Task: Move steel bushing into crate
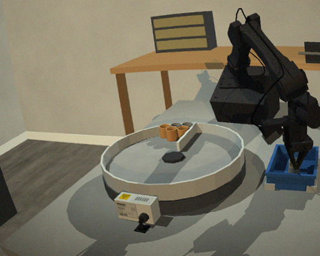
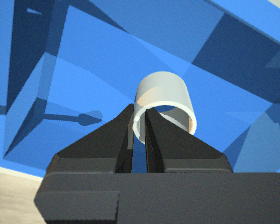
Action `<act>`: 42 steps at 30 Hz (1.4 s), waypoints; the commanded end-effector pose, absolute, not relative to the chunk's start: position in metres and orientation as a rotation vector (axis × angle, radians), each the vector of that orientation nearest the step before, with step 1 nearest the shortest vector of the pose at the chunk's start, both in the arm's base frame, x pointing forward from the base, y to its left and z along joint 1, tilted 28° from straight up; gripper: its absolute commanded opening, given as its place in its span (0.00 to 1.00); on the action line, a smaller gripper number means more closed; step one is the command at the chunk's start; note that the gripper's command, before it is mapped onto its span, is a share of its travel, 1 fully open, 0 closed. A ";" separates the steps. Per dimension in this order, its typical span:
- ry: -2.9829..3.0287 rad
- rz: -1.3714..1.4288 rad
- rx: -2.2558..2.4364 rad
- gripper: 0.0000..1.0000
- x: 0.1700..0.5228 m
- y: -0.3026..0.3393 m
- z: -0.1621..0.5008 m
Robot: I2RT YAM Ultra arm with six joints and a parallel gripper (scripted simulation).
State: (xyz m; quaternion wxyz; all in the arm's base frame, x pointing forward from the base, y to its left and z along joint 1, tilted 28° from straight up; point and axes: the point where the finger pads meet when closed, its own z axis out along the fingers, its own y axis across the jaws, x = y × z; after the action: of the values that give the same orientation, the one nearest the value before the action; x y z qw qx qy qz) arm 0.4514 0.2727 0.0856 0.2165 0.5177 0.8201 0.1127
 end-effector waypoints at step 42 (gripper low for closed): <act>2.282 0.326 1.410 0.00 0.445 0.277 0.094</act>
State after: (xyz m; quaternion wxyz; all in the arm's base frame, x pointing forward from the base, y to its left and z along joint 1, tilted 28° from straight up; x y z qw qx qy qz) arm 0.4514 0.2727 0.0856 0.2165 0.5176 0.8201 0.1127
